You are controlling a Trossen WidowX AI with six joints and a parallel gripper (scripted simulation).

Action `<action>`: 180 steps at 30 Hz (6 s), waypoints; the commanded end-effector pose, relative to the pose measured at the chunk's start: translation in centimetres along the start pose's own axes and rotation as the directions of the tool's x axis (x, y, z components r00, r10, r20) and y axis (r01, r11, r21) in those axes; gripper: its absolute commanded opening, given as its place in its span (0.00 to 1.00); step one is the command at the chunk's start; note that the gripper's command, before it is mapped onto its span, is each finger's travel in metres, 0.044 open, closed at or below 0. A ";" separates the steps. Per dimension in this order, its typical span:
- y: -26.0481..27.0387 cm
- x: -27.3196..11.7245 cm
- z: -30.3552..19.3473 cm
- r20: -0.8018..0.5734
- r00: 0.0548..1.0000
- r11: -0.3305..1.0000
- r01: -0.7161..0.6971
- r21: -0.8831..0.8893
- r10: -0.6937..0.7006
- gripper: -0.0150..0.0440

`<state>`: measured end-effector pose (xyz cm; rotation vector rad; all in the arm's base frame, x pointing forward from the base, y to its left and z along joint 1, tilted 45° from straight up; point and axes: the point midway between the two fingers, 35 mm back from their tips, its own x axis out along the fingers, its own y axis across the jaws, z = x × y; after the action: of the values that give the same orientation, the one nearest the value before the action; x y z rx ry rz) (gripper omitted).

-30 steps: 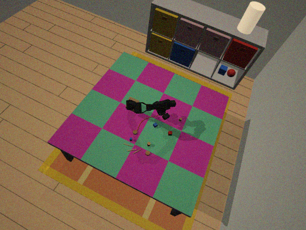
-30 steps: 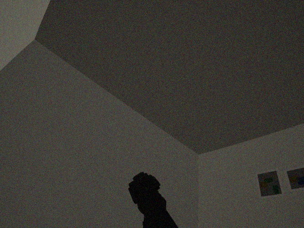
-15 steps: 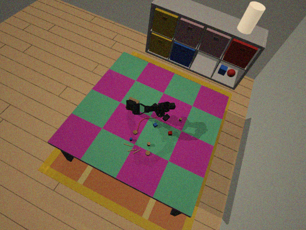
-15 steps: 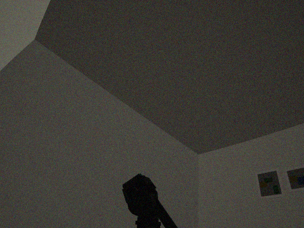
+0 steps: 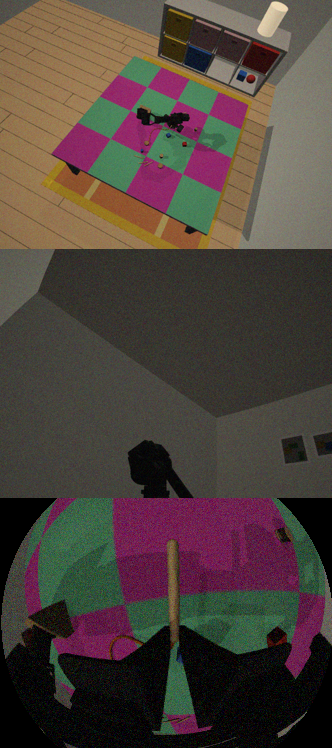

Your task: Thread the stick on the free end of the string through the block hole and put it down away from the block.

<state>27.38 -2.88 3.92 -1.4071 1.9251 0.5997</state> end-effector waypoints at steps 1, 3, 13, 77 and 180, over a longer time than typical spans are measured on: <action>0.1 -0.1 -0.5 0.008 1.000 0.999 -0.009 -0.046 0.009 0.25; 0.1 -0.1 -0.8 0.009 1.000 0.998 -0.012 -0.069 0.013 0.25; 0.2 -0.1 -2.1 0.017 0.999 0.982 -0.027 -0.185 0.031 0.25; 2.1 -0.1 -10.5 0.076 0.988 0.600 -0.020 -0.799 0.134 0.25; -6.5 -1.8 -14.5 0.048 0.999 0.436 0.037 -0.899 0.015 0.25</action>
<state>29.89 -13.68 14.79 -1.9516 1.5251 1.8657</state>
